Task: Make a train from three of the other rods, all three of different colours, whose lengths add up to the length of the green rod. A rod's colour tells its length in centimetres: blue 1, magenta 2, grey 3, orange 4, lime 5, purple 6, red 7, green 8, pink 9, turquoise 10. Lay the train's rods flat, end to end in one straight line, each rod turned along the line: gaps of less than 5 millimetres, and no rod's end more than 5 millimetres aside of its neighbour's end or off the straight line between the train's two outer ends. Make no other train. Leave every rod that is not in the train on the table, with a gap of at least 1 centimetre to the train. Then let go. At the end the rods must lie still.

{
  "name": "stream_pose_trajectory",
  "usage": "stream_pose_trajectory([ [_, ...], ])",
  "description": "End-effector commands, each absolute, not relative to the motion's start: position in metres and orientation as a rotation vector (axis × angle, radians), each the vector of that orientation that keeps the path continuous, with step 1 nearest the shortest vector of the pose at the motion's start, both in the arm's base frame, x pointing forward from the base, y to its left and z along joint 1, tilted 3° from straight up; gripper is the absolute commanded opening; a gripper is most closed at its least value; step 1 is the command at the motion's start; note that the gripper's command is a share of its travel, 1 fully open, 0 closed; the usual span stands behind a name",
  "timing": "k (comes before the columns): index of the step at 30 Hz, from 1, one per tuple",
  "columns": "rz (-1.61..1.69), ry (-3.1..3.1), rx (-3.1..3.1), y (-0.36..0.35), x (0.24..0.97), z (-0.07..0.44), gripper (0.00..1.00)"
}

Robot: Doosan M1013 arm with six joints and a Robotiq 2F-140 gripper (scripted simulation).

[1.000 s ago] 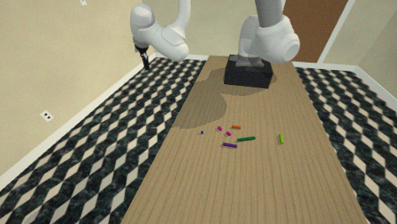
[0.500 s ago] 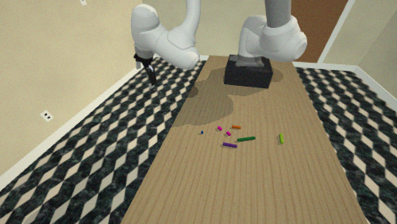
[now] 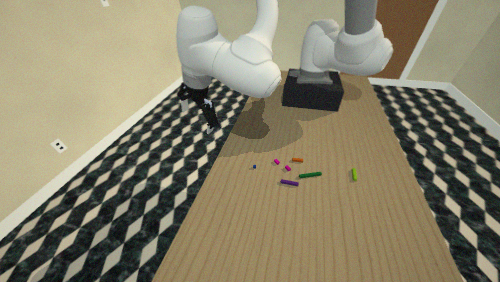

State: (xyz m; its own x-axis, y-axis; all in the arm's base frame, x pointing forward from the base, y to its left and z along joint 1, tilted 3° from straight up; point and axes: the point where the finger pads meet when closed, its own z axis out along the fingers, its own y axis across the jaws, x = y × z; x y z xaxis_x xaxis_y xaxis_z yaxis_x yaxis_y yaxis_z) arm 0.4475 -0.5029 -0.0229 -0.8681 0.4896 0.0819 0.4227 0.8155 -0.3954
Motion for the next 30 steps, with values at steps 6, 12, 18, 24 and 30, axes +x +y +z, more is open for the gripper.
stream_pose_trajectory([
  [6, 0.413, -2.908, -0.584, -0.424, 0.515, -0.036, 1.0],
  [12, 0.309, -2.965, -0.48, -0.361, 0.56, -0.044, 1.0],
  [18, 0.219, -3.009, -0.387, -0.303, 0.594, -0.05, 1.0],
  [24, 0.117, -3.051, -0.281, -0.237, 0.628, -0.054, 1.0],
  [30, 0.021, -3.083, -0.181, -0.172, 0.654, -0.057, 1.0],
])
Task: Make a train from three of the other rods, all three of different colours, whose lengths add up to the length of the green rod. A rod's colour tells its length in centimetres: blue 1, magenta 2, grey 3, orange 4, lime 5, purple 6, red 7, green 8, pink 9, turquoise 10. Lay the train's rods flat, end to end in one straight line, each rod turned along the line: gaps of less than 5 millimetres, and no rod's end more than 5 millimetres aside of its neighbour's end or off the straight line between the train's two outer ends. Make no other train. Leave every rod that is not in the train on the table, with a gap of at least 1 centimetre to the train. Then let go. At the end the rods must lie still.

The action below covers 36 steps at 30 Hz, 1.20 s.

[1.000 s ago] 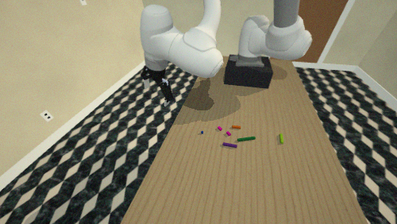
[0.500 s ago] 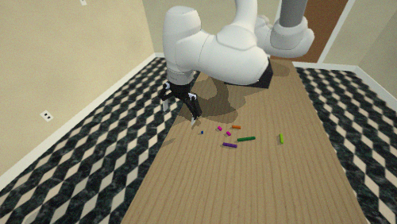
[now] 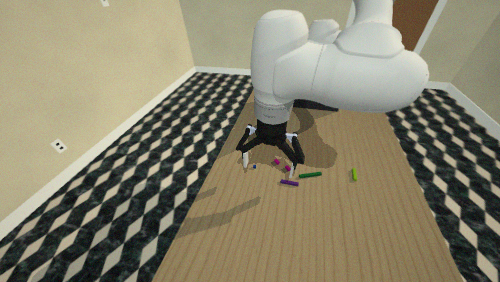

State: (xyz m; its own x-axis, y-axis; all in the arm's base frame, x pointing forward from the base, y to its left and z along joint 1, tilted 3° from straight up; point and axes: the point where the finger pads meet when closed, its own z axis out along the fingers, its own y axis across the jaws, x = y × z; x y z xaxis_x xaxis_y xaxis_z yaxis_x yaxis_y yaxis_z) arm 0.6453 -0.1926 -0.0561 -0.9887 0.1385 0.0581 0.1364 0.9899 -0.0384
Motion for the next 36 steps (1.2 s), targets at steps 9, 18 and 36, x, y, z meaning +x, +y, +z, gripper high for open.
stream_pose_trajectory([
  [9, 0.001, -3.089, -0.16, -0.1586, 0.6591, -0.0574, 1.0],
  [18, 0.001, -3.089, -0.16, -0.1586, 0.6591, -0.0574, 1.0],
  [36, 0.001, -3.089, -0.16, -0.1586, 0.6591, -0.0574, 1.0],
])
